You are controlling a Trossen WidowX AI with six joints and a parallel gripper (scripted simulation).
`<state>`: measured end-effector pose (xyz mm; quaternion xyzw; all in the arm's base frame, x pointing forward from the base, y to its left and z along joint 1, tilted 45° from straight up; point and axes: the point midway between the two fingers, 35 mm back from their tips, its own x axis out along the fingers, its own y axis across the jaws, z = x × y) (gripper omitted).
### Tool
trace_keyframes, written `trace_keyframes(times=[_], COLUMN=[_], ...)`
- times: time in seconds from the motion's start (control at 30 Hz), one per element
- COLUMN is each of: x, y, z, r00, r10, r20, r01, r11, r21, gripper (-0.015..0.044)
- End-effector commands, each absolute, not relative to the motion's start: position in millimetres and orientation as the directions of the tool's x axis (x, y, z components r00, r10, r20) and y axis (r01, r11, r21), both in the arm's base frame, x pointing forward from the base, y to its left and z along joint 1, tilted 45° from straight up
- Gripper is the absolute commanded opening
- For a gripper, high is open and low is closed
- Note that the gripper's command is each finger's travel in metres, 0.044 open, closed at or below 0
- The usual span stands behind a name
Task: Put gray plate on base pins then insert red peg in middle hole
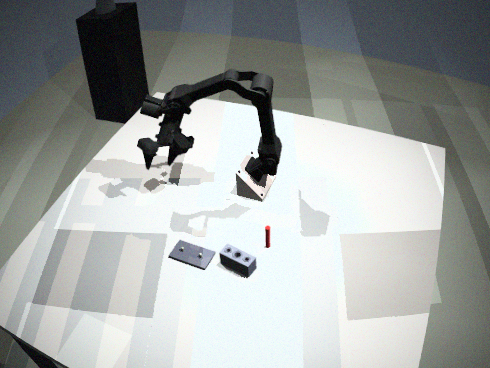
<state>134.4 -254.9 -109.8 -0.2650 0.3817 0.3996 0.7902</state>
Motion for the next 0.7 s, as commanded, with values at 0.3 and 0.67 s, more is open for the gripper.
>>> trace_keyframes(times=[0.3,0.67], x=[138,162], y=[-243,-236], z=[-55,-42], r00=[0.039,0.041], r10=[0.693,0.678], r20=[-0.72,-0.734], r01=[-0.973,-0.964], r11=[0.19,0.221], r21=[0.129,0.15], gripper=[0.044,0.044])
